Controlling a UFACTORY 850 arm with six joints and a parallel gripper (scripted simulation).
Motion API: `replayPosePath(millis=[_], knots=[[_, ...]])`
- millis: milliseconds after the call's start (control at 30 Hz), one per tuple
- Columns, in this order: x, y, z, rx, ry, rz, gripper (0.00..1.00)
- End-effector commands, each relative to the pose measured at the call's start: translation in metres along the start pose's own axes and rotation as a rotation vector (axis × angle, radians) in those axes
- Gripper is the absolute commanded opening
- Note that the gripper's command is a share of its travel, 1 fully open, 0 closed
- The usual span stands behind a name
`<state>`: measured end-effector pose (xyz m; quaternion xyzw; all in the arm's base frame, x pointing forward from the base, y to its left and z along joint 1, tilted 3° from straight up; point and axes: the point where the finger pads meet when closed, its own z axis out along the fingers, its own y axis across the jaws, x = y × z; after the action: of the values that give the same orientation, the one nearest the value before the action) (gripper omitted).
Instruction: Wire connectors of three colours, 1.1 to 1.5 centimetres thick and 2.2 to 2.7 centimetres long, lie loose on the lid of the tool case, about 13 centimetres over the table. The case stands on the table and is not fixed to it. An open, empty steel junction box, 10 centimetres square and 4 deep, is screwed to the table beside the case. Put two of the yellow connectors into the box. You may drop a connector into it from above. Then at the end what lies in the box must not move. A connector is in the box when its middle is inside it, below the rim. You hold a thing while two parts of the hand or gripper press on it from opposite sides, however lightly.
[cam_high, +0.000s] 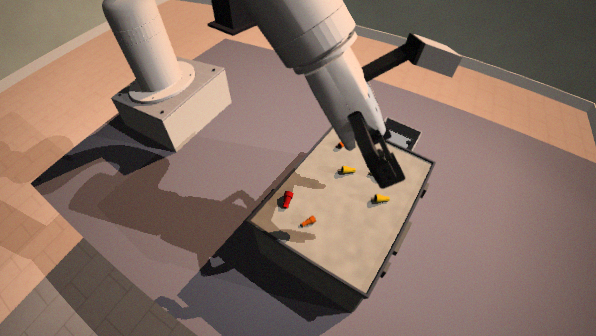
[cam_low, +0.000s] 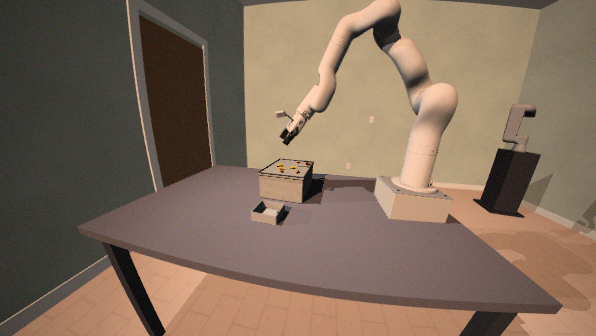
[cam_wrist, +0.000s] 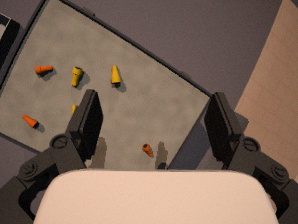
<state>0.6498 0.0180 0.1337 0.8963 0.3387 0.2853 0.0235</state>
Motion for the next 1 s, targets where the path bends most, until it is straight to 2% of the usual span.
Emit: replayPosePath(millis=[0,300,367,867,967], knots=[[0.009,-0.005,0.001,0.041,0.019,-0.076,1.0],[0.024,-0.02,0.005,0.114,0.053,-0.259,1.0],[0.024,-0.02,0.005,0.114,0.053,-0.259,1.0],[0.033,-0.051,0.006,0.261,0.078,-0.585,1.0],[0.032,-0.052,0.006,0.271,0.078,-0.607,1.0]])
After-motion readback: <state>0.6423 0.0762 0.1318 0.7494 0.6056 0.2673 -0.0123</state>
